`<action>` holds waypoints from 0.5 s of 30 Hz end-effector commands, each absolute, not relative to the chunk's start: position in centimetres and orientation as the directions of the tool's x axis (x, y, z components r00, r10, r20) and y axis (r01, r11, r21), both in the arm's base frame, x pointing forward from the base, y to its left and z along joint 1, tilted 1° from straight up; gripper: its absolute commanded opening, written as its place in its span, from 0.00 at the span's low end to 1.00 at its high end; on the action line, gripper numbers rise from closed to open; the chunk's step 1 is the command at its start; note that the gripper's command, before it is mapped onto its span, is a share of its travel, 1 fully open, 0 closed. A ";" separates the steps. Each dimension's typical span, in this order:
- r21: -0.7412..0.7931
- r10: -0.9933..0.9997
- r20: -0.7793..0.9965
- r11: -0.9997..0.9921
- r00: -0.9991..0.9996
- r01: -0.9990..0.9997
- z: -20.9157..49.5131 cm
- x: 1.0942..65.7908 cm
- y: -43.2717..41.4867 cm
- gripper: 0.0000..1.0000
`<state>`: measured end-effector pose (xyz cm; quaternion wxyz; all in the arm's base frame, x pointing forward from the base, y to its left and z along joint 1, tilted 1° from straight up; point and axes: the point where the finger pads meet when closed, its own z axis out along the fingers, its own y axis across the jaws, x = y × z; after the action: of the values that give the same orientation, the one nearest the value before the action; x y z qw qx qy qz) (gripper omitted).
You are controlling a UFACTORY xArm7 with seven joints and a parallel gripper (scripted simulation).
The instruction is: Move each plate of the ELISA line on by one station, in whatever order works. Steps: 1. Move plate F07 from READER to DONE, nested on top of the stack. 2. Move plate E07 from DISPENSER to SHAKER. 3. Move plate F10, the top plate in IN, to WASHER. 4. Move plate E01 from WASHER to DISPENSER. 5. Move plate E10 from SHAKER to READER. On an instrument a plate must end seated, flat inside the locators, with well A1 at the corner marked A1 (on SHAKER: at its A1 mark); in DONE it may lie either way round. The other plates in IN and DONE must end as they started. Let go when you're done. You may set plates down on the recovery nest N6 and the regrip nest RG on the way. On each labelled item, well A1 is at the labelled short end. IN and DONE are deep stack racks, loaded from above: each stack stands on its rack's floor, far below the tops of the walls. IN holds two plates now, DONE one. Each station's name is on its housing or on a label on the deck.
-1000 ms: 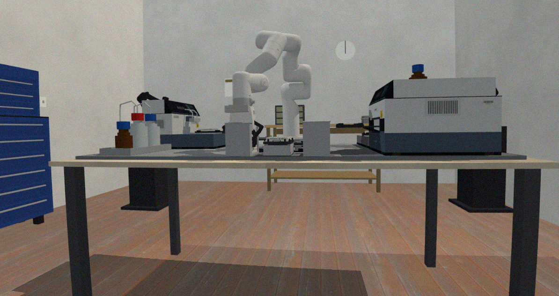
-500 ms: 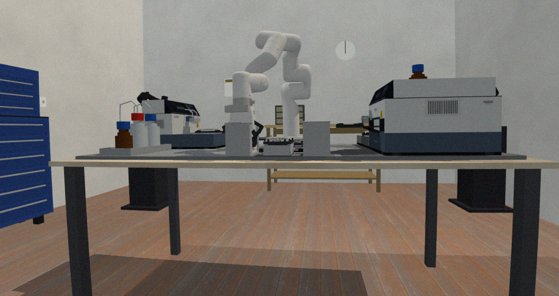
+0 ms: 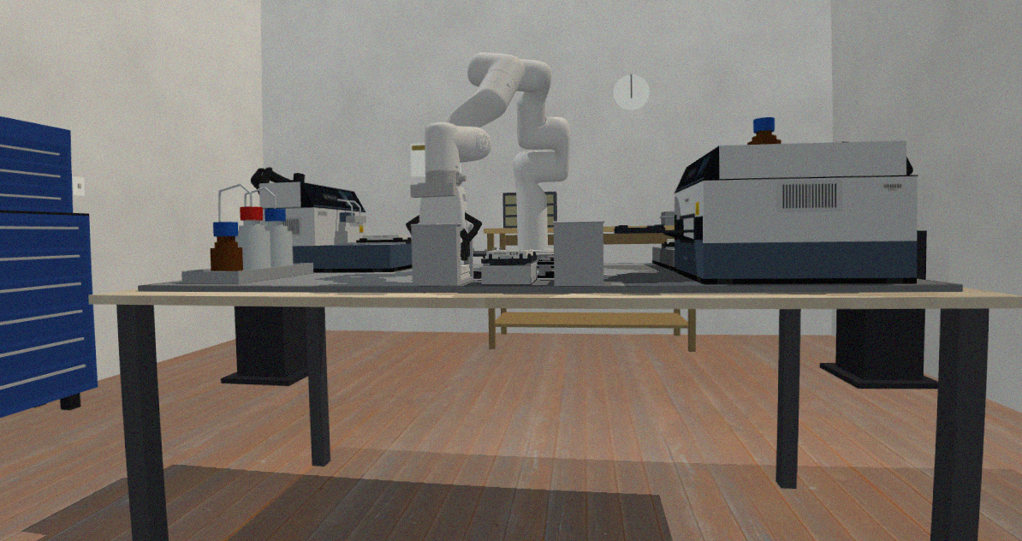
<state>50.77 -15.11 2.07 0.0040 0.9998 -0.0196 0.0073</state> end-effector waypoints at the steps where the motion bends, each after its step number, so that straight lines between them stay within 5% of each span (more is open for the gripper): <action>1: 0.009 -0.039 0.021 -0.999 0.999 -0.040 2.7 51.0 -15.2 1.00; 15: 0.009 -0.039 0.021 -0.999 0.999 -0.040 4.3 50.9 -15.2 1.00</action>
<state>50.71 -15.09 3.77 0.0039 0.9998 -0.0196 0.0069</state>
